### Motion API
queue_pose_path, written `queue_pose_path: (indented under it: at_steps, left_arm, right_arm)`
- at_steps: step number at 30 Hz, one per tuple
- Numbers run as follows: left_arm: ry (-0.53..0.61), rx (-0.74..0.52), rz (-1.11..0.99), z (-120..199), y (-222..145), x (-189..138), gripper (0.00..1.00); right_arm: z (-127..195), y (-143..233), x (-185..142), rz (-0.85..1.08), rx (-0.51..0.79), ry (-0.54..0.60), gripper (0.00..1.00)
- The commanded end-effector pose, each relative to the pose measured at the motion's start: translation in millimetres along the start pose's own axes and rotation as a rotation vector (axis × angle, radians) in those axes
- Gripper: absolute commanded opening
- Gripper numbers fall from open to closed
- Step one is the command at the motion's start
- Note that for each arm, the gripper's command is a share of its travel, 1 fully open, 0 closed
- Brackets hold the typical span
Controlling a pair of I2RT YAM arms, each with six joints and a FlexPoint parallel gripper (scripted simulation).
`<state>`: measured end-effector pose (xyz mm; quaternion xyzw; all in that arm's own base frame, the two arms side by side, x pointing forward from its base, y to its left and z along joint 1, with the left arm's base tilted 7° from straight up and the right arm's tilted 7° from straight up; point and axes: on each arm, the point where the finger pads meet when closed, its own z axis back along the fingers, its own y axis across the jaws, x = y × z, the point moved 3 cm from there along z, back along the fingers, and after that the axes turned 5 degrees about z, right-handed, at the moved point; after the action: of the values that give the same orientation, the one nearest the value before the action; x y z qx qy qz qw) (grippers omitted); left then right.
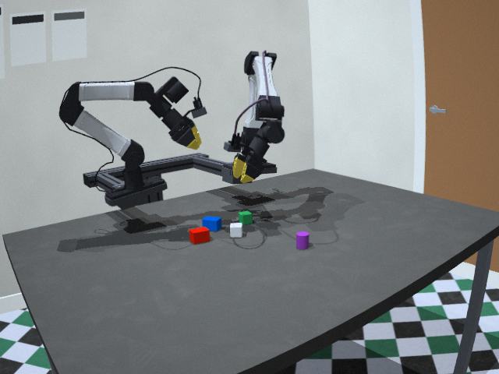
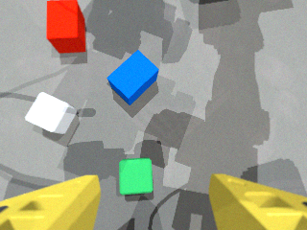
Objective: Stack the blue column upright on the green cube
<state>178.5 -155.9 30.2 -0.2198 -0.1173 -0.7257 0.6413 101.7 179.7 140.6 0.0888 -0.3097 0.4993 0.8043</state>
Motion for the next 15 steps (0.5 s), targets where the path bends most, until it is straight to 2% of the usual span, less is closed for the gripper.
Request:
queue_pose_path:
  at_steps: [1,8,15]
  left_arm:
    - [-0.085,-0.088,-0.210,-9,15,28,0.60]
    - [-0.088,-0.259,-0.432,-53,36,36,0.60]
    - [-0.094,-0.368,-0.545,-89,42,34,0.60]
  right_arm:
    - [42,1,10,0.010,-0.005,-0.061,1.00]
    - [84,5,24,0.025,0.052,-0.209,1.00]
    - [93,6,23,0.042,0.068,-0.221,1.00]
